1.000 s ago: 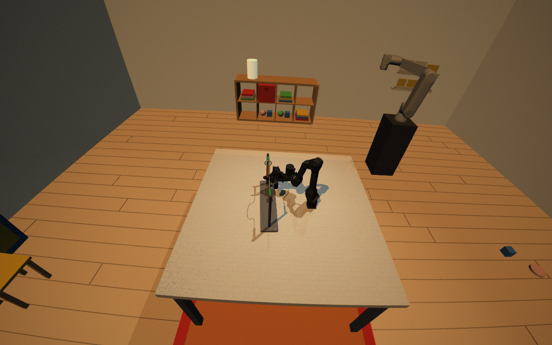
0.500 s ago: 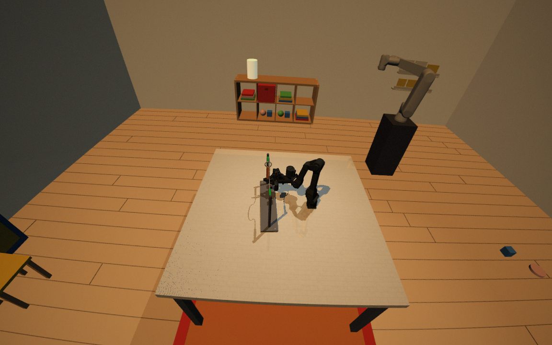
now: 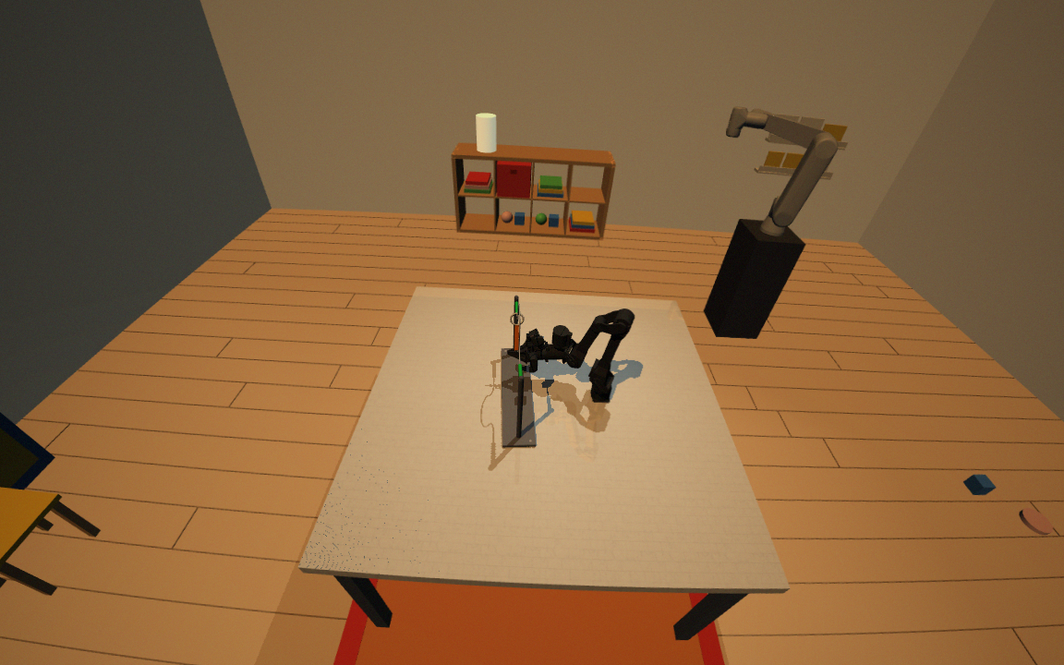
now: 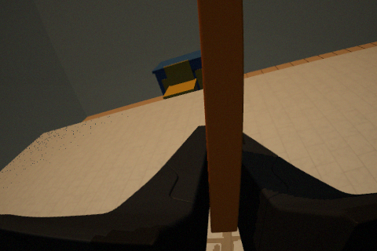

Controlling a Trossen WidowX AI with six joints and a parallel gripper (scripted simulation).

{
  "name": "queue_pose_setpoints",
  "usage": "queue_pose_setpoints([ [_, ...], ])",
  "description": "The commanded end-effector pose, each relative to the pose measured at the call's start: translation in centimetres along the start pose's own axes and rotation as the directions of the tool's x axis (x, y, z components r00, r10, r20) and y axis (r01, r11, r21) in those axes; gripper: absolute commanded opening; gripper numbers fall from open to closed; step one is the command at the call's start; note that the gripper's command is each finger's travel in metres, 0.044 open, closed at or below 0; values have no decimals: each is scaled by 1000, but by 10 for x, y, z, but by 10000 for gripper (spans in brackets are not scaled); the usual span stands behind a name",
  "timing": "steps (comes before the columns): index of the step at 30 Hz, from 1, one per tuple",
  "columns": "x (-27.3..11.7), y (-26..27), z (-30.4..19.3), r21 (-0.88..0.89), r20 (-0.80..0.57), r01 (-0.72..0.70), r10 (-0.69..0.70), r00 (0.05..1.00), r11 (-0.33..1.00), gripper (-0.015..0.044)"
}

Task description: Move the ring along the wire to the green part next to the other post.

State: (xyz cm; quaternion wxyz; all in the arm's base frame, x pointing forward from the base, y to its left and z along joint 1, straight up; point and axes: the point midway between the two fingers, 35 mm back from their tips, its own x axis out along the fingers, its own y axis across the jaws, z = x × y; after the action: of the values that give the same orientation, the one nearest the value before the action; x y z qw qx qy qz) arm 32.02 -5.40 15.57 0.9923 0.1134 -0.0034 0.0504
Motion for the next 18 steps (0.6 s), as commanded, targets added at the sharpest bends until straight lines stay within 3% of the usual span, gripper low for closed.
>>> queue_pose_setpoints([
  [1,-2,14,-1,78,-2,3,-2,1000,997,-150],
  [18,-7,63,11,362,-53,-2,22,998,932,-150],
])
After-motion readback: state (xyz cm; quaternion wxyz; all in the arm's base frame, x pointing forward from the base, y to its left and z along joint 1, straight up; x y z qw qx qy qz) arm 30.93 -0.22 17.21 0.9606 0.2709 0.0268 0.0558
